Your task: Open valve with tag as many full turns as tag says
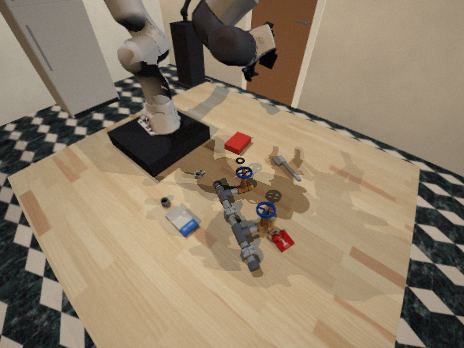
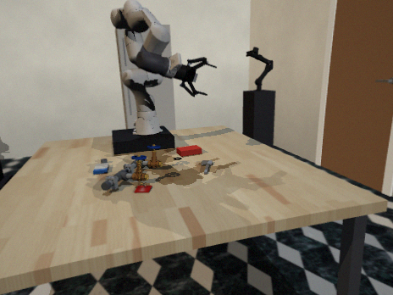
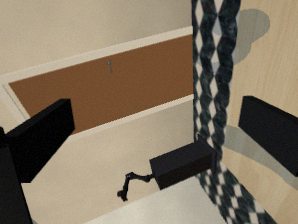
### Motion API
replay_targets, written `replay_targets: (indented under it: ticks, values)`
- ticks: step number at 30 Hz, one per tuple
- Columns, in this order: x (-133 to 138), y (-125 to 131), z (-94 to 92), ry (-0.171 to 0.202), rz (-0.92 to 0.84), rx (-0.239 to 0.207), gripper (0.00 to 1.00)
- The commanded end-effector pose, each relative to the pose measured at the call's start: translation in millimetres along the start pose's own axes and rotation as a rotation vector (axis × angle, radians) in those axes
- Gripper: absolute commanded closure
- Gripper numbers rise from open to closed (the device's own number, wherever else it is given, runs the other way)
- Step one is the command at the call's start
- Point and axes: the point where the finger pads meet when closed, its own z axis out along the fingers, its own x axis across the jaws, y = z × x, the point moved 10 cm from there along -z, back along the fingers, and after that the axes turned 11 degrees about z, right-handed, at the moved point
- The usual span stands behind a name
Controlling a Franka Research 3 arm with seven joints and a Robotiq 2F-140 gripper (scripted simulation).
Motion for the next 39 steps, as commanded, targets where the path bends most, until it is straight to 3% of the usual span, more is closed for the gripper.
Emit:
replay_targets:
  ticks: [1, 18, 22, 25, 29, 32, 34, 35, 39]
  values:
    - [0, 0, 0.0, 0.000, 0.000, 0.000, 0.00]
    - [0, 0, -0.1, 0.000, 0.000, 0.000, 0.00]
    - [0, -11, -7.8, 0.023, 0.000, 0.017, 0.00]
    - [2, -39, -28.2, 0.084, 0.002, 0.060, 0.00]
    - [8, -93, -73.7, 0.229, 0.010, 0.157, 0.00]
    - [15, -126, -104.8, 0.316, 0.015, 0.210, 0.00]
    - [15, -126, -104.8, 0.316, 0.015, 0.210, 0.00]
    - [23, -152, -129.7, 0.373, 0.020, 0.243, 0.00]
    - [33, -189, -171.0, 0.503, 0.029, 0.313, 0.00]
